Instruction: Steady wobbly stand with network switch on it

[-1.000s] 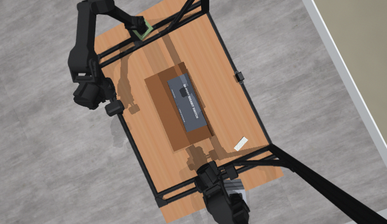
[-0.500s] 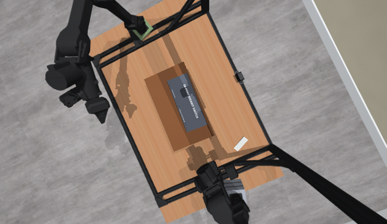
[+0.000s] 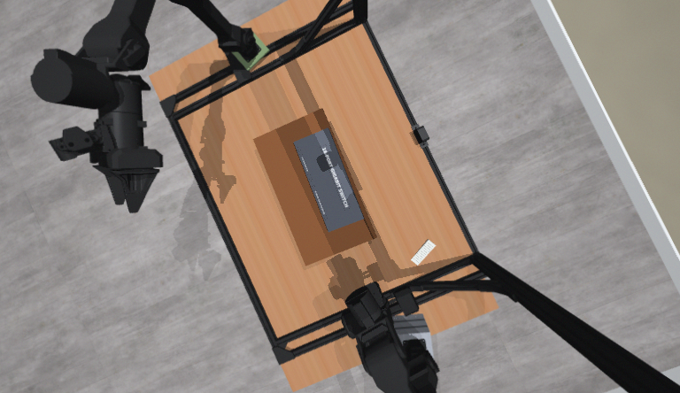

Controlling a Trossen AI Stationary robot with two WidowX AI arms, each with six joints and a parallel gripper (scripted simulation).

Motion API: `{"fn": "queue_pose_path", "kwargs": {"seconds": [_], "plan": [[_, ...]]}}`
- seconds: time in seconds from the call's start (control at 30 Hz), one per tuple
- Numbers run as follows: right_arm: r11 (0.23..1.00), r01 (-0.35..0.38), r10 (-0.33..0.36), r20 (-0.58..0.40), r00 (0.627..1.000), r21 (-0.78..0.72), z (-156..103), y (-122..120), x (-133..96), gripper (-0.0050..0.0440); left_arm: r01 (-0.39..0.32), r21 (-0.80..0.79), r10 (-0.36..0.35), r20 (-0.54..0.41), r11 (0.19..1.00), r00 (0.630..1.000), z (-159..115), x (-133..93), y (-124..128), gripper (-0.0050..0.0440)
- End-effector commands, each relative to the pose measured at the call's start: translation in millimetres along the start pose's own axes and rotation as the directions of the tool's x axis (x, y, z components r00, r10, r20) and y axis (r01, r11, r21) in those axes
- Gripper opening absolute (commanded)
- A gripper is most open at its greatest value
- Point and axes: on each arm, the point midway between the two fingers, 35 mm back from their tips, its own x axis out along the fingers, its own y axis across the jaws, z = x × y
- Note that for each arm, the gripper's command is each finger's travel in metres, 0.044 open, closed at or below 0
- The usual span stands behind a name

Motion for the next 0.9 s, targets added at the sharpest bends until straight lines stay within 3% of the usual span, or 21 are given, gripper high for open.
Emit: {"fn": "queue_pose_path", "kwargs": {"seconds": [0.0, 0.13, 0.23, 0.47, 0.7, 0.87], "plan": [[0.998, -0.061, 0.063, 0.076, 0.995, -0.032, 23.7, 17.4, -6.4, 0.044, 0.0, 0.0, 0.0, 0.0, 1.0, 1.0, 0.0, 0.0, 0.0, 0.044], [0.998, -0.055, 0.057, 0.077, 0.995, -0.028, 22.4, 16.2, -11.3, 0.044, 0.0, 0.0, 0.0, 0.0, 1.0, 1.0, 0.0, 0.0, 0.0, 0.044], [0.989, -0.121, 0.133, 0.179, 0.975, -0.08, 50.3, 36.4, -27.8, 0.044, 0.0, 0.0, 0.0, 0.0, 1.0, 1.0, 0.0, 0.0, 0.0, 0.044], [0.949, -0.227, 0.3, 0.403, 0.865, -0.22, 111.3, 80.2, -80.8, 0.044, 0.0, 0.0, 0.0, 0.0, 1.0, 1.0, 0.0, 0.0, 0.0, 0.044], [0.95, -0.226, 0.297, 0.407, 0.864, -0.216, 110.2, 79.1, -86.2, 0.044, 0.0, 0.0, 0.0, 0.0, 1.0, 1.0, 0.0, 0.0, 0.0, 0.044], [0.913, -0.258, 0.396, 0.541, 0.742, -0.316, 147.0, 105.1, -132.6, 0.044, 0.0, 0.0, 0.0, 0.0, 1.0, 1.0, 0.0, 0.0, 0.0, 0.044]]}}
